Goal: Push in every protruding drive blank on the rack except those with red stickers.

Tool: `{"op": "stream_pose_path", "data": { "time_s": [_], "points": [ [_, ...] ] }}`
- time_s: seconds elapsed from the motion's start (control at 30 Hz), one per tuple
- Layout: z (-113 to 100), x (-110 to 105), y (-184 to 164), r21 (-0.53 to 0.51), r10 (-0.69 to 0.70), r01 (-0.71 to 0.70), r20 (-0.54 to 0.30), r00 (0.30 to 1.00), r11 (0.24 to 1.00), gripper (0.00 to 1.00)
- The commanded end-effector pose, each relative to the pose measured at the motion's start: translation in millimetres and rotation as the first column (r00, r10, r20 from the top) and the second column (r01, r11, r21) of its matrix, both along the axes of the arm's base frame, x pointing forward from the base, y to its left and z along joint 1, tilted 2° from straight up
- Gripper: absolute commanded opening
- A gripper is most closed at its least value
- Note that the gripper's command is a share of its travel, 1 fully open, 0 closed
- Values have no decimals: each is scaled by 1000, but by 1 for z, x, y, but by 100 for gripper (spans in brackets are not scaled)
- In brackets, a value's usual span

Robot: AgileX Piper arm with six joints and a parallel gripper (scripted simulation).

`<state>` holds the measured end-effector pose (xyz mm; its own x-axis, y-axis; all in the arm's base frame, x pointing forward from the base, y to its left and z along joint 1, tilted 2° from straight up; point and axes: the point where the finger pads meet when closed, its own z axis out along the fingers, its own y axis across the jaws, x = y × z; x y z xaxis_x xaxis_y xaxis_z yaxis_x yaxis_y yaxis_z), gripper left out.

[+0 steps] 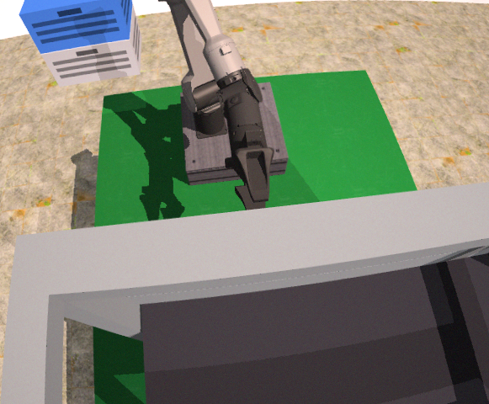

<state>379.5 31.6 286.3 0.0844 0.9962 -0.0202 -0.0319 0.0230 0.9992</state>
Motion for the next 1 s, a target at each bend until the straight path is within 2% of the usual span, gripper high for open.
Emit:
{"op": "stream_pose_path", "data": {
  "time_s": [0.0, 0.97],
  "points": [
    [1, 1, 0, 1, -1, 1, 2, 1000, 1000, 100],
    [1, -3, -8, 0, -2, 2, 1, 1000, 1000, 100]
  ]
}}
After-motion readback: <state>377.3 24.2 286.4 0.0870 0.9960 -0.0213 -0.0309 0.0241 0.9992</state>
